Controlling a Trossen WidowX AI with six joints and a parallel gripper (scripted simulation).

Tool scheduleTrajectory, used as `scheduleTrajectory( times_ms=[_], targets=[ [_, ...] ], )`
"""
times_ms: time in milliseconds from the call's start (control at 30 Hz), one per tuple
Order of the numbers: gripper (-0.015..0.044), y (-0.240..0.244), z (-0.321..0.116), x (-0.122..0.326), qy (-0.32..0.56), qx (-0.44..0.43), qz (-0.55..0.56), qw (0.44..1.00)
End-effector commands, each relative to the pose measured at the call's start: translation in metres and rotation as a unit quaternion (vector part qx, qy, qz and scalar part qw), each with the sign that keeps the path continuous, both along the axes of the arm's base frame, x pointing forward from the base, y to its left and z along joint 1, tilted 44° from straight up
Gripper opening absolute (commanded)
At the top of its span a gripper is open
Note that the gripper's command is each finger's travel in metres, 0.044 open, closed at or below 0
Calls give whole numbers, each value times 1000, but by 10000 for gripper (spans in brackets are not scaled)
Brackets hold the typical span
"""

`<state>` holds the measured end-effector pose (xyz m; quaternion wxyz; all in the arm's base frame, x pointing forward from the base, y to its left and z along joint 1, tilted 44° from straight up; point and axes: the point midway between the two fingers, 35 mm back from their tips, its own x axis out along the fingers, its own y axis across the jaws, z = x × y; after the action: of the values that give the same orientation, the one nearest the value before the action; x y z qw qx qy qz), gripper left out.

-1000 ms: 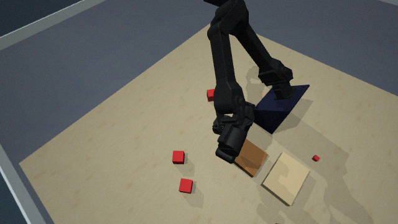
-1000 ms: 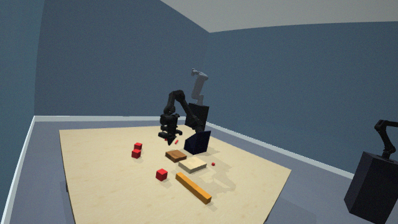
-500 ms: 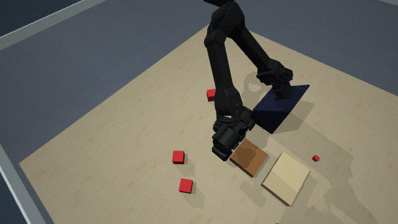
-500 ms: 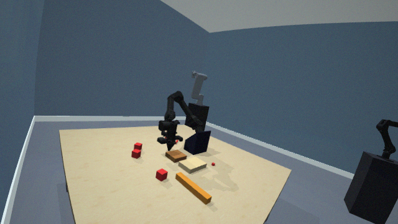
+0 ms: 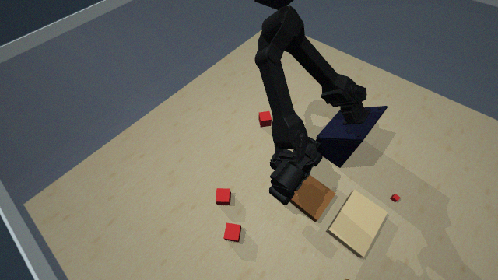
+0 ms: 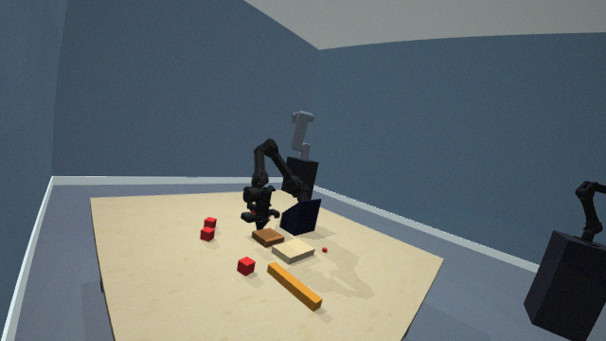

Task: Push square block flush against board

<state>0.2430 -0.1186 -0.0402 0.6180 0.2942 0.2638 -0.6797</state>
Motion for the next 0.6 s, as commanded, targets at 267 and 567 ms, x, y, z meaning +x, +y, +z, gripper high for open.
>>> scheduleTrajectory(
  times_ms=[267,567],
  targets=[
    [0,10,-11,2,-2,0,-2,1000],
    [0,19,-19,3,-2,0,-2,1000]
  ],
)
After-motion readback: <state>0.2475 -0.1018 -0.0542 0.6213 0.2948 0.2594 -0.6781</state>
